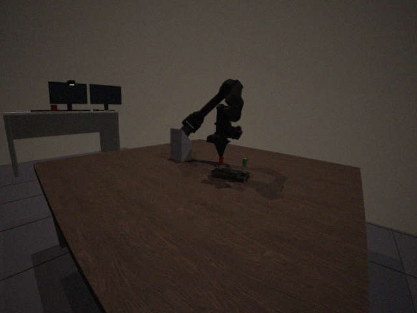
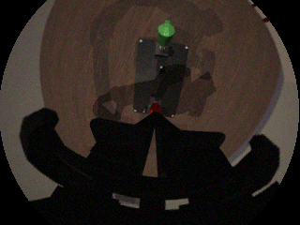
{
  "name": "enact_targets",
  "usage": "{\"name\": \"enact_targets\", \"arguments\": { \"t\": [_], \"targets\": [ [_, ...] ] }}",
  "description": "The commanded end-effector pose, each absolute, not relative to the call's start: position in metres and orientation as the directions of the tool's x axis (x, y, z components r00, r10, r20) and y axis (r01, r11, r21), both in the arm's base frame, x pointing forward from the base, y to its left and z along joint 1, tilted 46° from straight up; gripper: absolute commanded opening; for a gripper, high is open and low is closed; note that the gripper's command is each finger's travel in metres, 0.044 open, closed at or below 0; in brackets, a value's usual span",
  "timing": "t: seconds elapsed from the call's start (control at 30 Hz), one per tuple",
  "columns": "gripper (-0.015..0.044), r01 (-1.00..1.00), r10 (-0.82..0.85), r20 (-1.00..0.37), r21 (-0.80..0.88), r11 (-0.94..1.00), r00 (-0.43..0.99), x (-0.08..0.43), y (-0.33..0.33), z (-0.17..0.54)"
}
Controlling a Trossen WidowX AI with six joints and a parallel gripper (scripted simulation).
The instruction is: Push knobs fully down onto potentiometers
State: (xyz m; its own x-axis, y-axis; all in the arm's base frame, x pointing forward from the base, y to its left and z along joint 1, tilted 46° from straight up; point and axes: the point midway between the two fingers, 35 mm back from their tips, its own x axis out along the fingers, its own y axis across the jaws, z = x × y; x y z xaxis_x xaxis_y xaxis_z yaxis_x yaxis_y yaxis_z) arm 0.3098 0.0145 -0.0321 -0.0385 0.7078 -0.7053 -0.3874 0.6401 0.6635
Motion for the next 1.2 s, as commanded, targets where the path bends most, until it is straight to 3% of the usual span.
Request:
{"name": "enact_targets", "arguments": {
  "t": [0.0,1.17],
  "targets": [
    [0.0000,-0.385,0.712,-0.701,0.667,0.638,-0.036,0.3099,0.0160,-0.0325],
    [0.0000,-0.385,0.712,-0.701,0.667,0.638,-0.036,0.3097,0.0199,-0.0363]
  ]
}}
